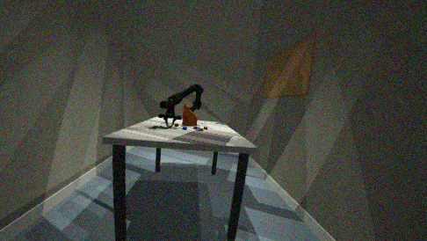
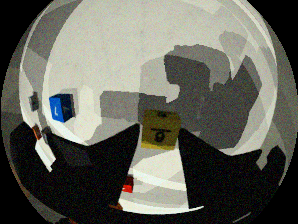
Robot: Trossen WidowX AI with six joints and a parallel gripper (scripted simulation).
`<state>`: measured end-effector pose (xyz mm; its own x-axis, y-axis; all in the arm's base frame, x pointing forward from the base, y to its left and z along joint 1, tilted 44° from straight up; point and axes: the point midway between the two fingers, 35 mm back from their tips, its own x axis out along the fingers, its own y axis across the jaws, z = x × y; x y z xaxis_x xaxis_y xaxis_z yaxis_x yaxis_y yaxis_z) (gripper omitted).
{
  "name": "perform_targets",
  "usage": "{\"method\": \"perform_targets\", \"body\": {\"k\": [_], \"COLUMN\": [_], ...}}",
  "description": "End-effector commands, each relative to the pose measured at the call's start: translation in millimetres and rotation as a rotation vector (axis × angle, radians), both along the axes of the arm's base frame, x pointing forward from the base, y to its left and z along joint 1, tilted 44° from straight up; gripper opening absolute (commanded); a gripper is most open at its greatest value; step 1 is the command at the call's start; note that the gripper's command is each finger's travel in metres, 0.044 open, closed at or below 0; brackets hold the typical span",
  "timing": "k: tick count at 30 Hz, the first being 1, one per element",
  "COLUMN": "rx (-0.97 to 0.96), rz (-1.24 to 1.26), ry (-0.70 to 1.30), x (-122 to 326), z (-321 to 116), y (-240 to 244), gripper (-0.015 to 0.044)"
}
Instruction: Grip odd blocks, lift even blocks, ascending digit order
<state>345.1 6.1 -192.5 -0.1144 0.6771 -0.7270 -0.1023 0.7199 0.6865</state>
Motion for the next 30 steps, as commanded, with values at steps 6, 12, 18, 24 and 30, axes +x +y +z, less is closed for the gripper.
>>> {"method": "perform_targets", "body": {"k": [6,12,18,24,30], "rx": [0.003,0.003,0.003,0.002,0.002], "rz": [-0.006,-0.006,-0.006,-0.006,-0.006], "ry": [0.002,0.002,0.002,0.002,0.001], "x": [0,0,0,2,2], "z": [0,0,0,7,11], "y": [0,0,0,-6,-10], "gripper": [0.012,0.012,0.012,0.012,0.012]}}
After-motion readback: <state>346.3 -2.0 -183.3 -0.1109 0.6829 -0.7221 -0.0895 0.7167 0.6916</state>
